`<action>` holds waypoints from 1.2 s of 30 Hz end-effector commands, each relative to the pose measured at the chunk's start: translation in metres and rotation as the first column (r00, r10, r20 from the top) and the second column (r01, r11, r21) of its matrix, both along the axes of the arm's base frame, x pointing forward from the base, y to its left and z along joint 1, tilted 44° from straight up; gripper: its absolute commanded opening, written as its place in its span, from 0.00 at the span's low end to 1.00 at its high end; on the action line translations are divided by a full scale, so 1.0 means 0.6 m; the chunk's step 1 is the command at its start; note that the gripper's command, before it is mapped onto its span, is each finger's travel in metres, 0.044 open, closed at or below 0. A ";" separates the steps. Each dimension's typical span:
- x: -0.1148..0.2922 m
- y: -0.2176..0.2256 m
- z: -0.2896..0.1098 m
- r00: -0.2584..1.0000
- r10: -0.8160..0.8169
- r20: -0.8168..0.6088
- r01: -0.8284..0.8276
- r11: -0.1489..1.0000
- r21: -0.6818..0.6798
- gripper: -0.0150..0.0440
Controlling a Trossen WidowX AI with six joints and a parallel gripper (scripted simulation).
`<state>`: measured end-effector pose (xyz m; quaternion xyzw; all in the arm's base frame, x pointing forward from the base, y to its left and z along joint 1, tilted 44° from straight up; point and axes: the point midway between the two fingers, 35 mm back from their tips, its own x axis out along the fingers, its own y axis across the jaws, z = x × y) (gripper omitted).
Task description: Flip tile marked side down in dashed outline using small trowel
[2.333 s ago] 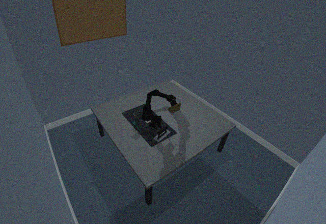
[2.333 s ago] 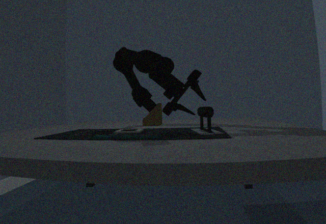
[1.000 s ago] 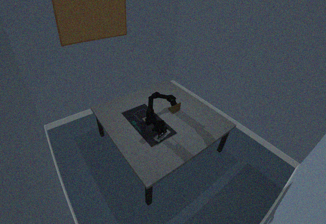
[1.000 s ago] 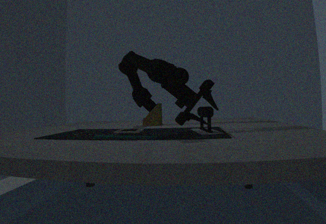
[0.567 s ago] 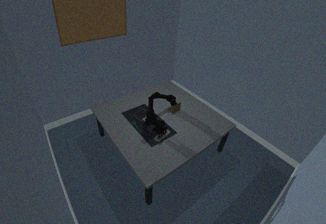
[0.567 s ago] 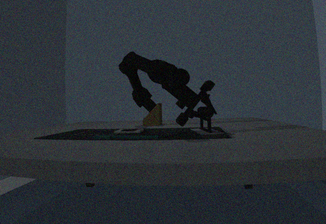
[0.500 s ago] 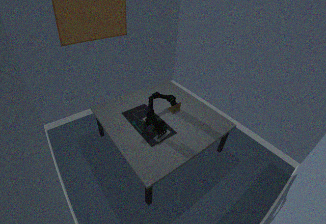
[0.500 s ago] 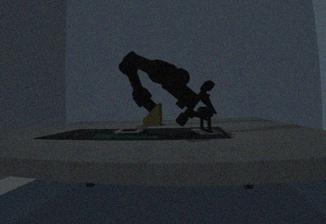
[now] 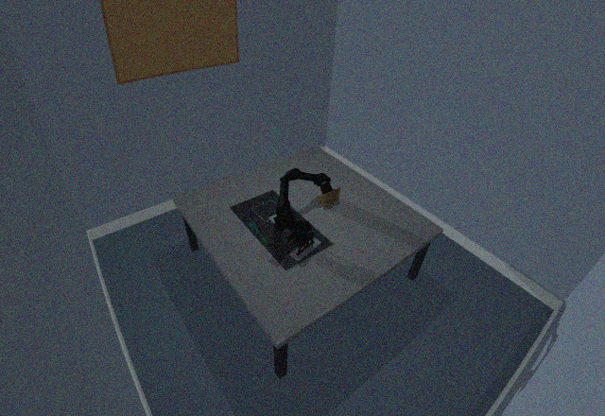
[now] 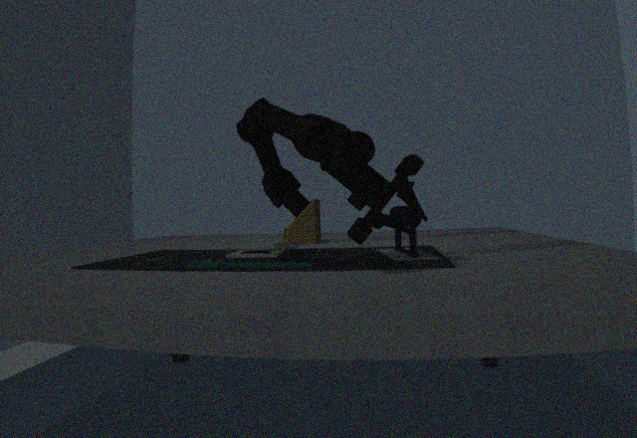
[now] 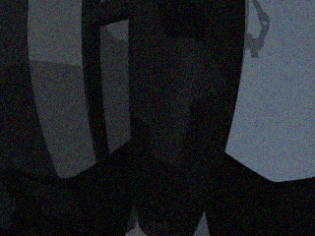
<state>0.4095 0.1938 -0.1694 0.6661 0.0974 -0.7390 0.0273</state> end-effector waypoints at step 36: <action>0.016 0.013 0.089 0.824 -0.377 0.424 0.424 0.906 -0.018 0.25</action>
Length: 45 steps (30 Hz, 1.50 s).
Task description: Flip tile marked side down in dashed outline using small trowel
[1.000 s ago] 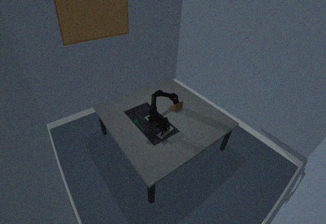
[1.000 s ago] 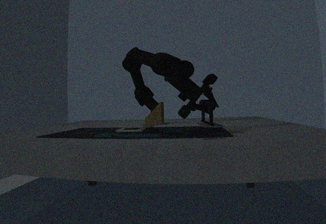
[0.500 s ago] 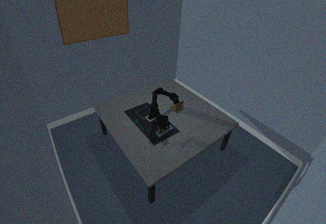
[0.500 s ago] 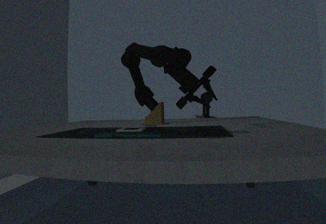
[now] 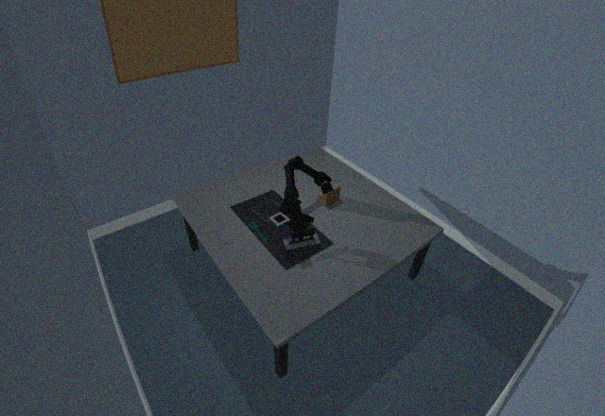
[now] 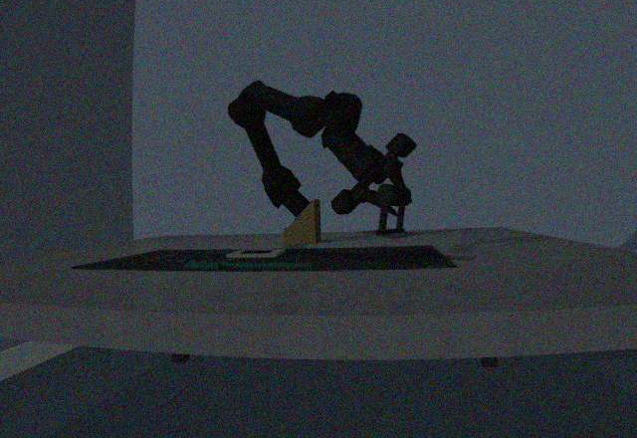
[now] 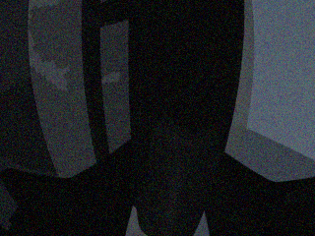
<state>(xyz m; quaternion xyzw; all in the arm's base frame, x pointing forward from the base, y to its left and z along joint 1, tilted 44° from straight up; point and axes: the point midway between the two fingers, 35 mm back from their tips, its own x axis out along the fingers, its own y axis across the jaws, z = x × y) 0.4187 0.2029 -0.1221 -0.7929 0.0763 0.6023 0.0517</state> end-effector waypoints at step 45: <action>-0.091 -0.158 0.159 0.371 -0.741 0.560 0.543 0.662 0.516 0.25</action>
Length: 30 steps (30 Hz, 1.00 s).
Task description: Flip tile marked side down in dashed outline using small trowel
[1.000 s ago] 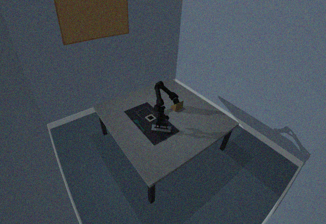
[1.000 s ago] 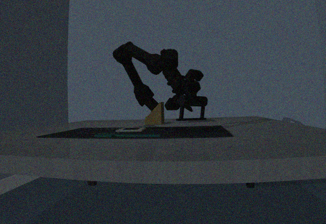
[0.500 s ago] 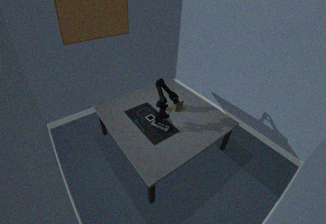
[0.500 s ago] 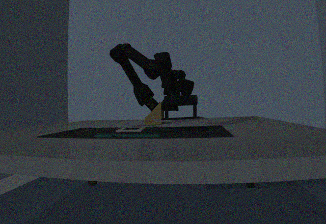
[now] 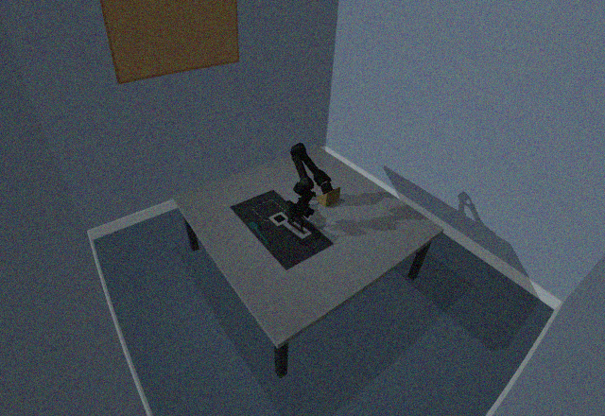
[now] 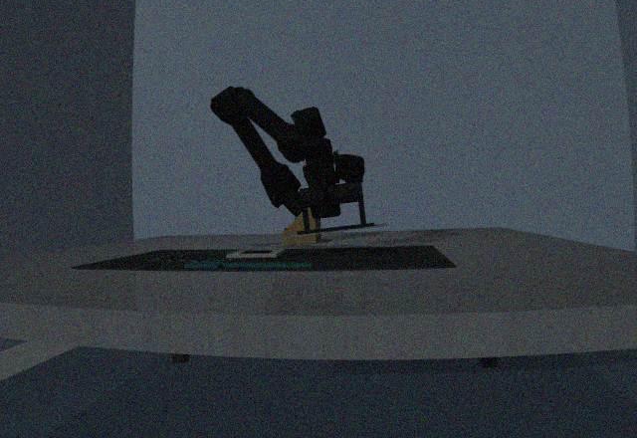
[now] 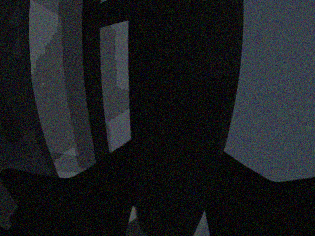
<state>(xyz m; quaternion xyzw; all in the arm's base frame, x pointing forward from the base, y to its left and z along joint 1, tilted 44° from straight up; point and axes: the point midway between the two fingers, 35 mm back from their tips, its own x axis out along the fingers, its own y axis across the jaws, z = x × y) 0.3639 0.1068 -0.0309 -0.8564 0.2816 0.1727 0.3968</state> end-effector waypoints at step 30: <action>-0.004 -0.033 -0.053 1.000 -0.006 0.022 0.006 1.000 0.014 0.25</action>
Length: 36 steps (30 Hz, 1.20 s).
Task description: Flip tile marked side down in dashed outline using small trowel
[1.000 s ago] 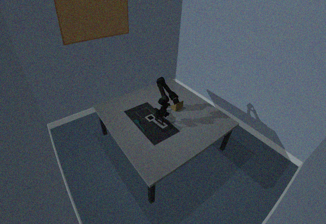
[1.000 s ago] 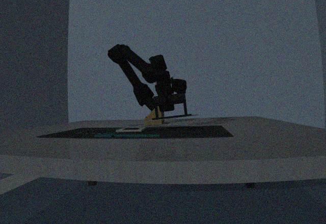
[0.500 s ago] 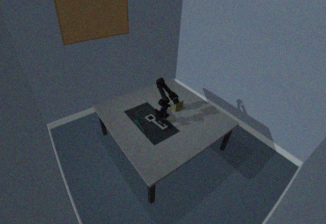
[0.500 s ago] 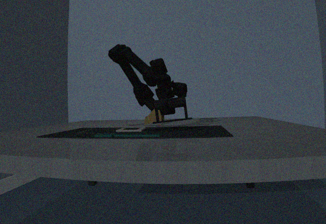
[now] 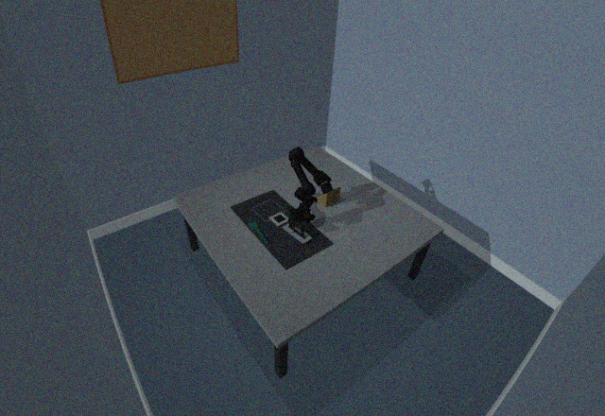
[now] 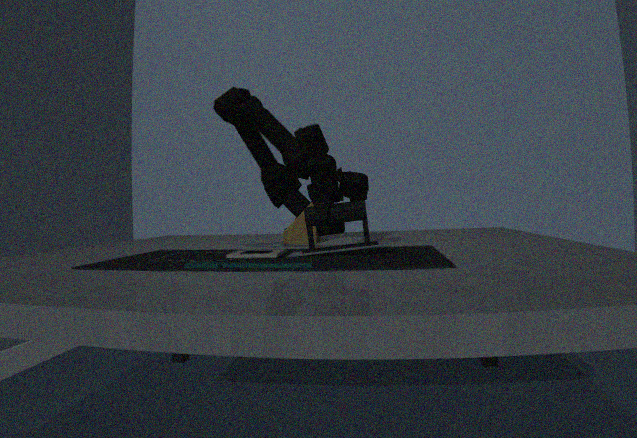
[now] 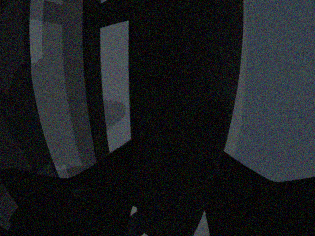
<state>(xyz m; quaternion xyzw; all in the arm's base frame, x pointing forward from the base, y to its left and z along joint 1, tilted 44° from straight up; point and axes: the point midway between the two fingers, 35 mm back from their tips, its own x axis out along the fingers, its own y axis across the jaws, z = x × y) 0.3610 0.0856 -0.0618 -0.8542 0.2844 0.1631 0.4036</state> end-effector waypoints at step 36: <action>0.004 -0.052 0.055 1.000 0.010 0.006 -0.010 1.000 -0.024 0.25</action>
